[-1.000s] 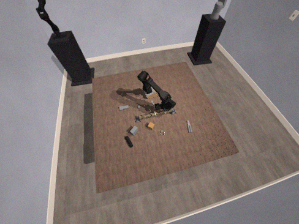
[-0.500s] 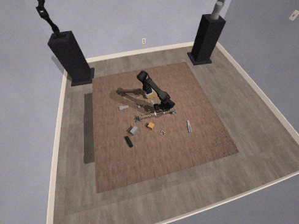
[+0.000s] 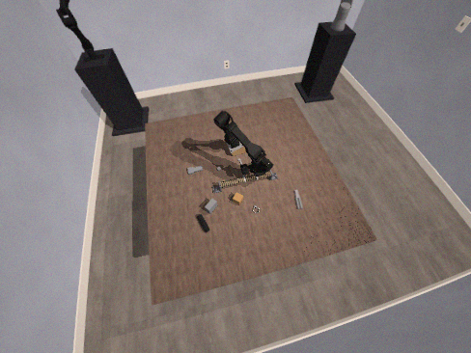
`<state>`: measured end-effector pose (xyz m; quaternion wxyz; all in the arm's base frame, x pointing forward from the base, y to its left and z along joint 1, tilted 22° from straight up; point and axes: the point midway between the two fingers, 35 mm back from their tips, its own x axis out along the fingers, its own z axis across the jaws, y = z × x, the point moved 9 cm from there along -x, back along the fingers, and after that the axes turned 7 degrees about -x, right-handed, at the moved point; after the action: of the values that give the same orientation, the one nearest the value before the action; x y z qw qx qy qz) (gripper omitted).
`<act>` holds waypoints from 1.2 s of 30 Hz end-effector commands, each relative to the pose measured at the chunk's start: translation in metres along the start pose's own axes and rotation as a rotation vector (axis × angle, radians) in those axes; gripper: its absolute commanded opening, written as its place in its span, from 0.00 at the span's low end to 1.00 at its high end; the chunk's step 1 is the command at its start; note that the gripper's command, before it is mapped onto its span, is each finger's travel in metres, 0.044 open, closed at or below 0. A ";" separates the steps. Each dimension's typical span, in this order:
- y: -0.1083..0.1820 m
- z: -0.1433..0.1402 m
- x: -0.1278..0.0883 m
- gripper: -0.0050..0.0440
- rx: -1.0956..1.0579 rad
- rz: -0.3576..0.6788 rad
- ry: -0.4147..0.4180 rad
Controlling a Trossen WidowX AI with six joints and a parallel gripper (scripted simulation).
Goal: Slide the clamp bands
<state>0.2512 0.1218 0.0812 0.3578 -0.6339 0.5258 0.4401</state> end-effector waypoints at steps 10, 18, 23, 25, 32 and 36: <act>0.003 -0.014 0.000 0.10 0.006 0.000 0.012; 0.003 -0.018 0.000 0.10 0.006 0.000 0.012; 0.004 -0.021 -0.001 0.10 0.006 0.000 0.012; 0.004 -0.023 -0.001 0.10 0.006 0.000 0.012; 0.004 -0.028 -0.001 0.10 0.006 0.000 0.012; 0.005 -0.032 -0.001 0.10 0.006 0.000 0.012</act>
<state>0.2524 0.0971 0.0909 0.3564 -0.6347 0.5273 0.4383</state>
